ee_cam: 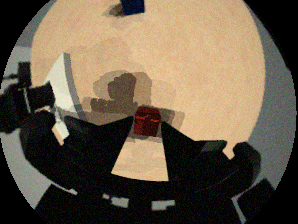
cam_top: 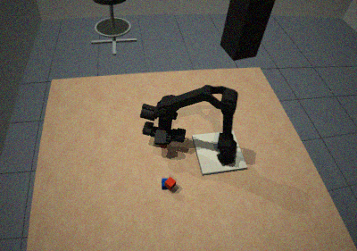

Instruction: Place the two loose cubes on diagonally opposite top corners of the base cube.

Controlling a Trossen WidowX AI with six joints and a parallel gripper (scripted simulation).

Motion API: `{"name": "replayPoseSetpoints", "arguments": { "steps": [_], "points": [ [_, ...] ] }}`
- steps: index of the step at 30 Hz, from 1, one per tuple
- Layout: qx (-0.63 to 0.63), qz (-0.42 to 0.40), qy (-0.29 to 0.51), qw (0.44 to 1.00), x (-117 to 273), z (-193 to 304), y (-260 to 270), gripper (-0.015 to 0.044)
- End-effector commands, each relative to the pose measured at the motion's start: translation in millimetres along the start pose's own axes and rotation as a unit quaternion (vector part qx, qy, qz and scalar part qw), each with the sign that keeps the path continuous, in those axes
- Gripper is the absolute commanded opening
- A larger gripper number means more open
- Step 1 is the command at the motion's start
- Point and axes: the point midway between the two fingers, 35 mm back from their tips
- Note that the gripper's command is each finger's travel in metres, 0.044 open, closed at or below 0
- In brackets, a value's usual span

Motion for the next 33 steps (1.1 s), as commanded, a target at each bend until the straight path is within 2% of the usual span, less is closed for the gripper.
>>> {"name": "replayPoseSetpoints", "arguments": {
  "steps": [1,7,33],
  "points": [
    [0.002,-0.004,-0.001,1.000,-2.9,-0.2,0.9,0.0107],
    [0.002,-0.004,-0.001,1.000,1.5,0.0,-0.1,0.0105],
    [0.002,-0.004,-0.001,1.000,83.0,0.8,-4.6,0.0105]
  ]
}}
Point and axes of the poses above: the point midway between the two fingers, 35 mm back from their tips, its own x axis back along the fingers, its own y axis across the jaws, z = x × y, and after that the axes turned 5 degrees about x, right-handed
